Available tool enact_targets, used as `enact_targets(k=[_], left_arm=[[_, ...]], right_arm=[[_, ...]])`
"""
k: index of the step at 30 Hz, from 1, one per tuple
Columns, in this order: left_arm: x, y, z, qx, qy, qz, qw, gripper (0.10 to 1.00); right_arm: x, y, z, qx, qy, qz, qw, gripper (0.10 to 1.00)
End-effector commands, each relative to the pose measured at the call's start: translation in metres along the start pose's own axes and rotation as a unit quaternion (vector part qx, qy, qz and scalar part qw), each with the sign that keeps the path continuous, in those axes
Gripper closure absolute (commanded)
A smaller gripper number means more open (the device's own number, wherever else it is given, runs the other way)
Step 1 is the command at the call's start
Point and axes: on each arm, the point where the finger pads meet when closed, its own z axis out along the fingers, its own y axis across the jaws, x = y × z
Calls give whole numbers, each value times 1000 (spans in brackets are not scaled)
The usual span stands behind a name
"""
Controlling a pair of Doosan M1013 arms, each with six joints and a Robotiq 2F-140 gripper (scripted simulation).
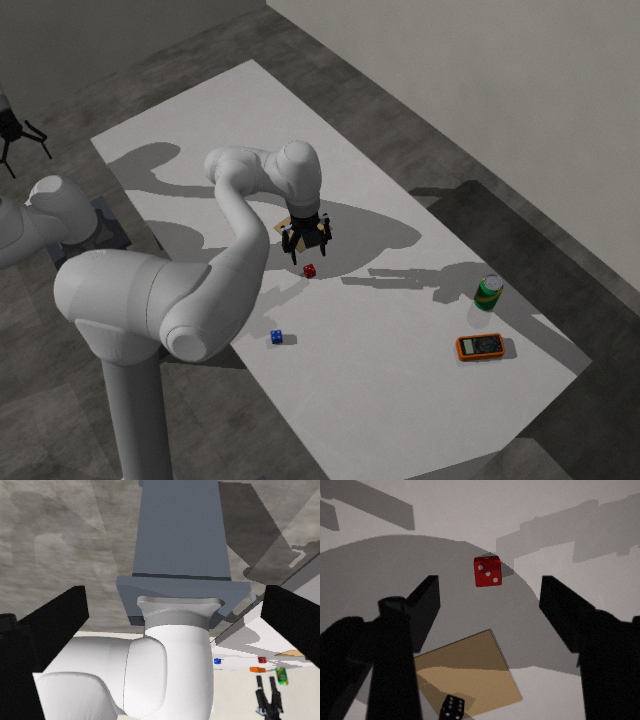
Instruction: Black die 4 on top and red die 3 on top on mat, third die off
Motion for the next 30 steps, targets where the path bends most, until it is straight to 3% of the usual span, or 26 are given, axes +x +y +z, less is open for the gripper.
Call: enact_targets(k=[1, 30], left_arm=[[0, 0, 0, 0, 1, 0, 1000, 98], [0, 0, 0, 0, 1, 0, 1000, 98]], right_arm=[[0, 0, -1, 0, -1, 0, 1000, 747], [-1, 0, 6, 0, -1, 0, 1000, 747]])
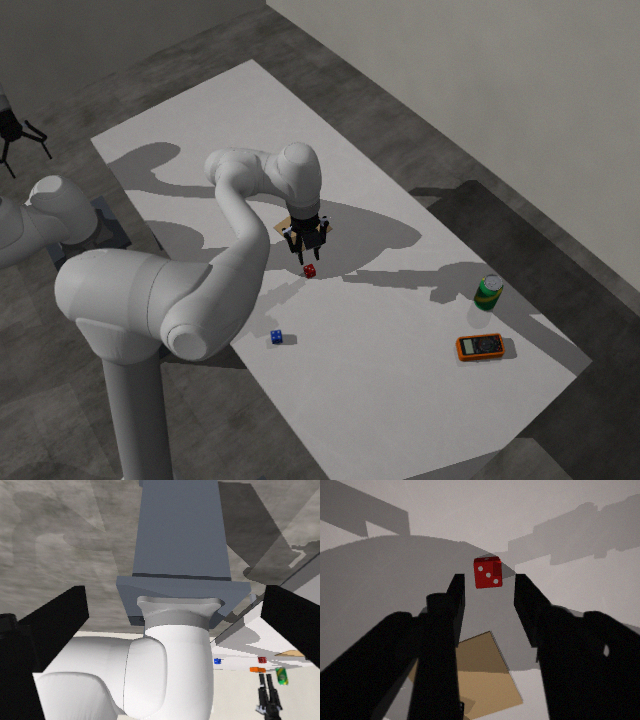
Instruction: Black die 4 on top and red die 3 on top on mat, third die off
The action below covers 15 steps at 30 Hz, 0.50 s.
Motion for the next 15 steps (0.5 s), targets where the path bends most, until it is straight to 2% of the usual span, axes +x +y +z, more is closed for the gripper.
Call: enact_targets(k=[1, 15], left_arm=[[0, 0, 0, 0, 1, 0, 1000, 98], [0, 0, 0, 0, 1, 0, 1000, 98]], right_arm=[[0, 0, 1, 0, -1, 0, 1000, 747], [-1, 0, 19, 0, -1, 0, 1000, 747]])
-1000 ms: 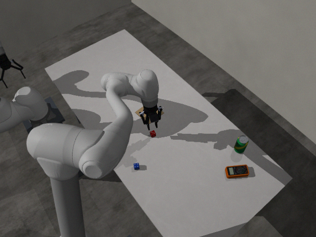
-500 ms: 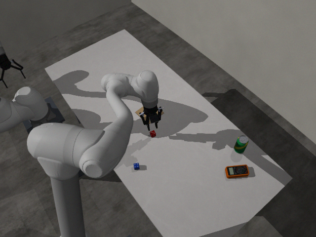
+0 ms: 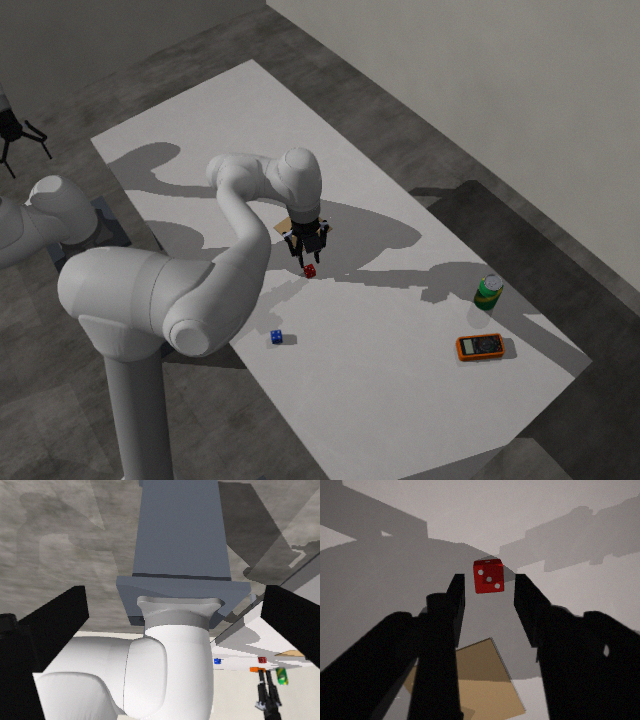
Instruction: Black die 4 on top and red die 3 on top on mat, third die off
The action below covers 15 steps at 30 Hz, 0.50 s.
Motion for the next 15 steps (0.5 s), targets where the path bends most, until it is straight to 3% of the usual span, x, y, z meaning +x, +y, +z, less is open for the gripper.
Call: enact_targets(k=[1, 15], left_arm=[[0, 0, 0, 0, 1, 0, 1000, 98], [0, 0, 0, 0, 1, 0, 1000, 98]], right_arm=[[-1, 0, 3, 0, -1, 0, 1000, 747], [-1, 0, 20, 0, -1, 0, 1000, 747]])
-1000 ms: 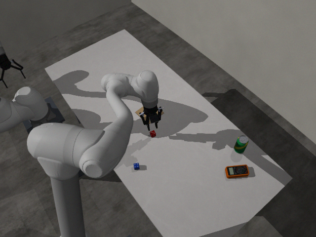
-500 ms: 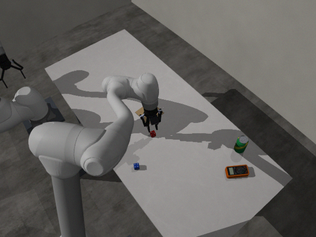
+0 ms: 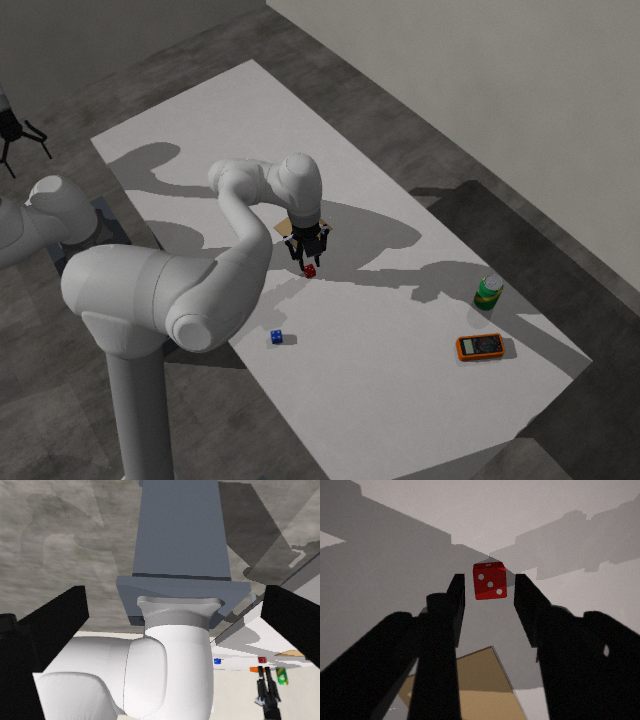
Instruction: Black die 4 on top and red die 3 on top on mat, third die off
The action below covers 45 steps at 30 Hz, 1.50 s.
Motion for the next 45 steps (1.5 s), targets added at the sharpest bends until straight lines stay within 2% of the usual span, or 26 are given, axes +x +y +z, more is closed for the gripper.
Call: enact_targets(k=[1, 12, 45], left_arm=[[0, 0, 0, 0, 1, 0, 1000, 98], [0, 0, 0, 0, 1, 0, 1000, 98], [0, 0, 0, 0, 1, 0, 1000, 98]], right_arm=[[0, 0, 1, 0, -1, 0, 1000, 747], [0, 0, 8, 0, -1, 0, 1000, 747], [-1, 0, 8, 0, -1, 0, 1000, 747]])
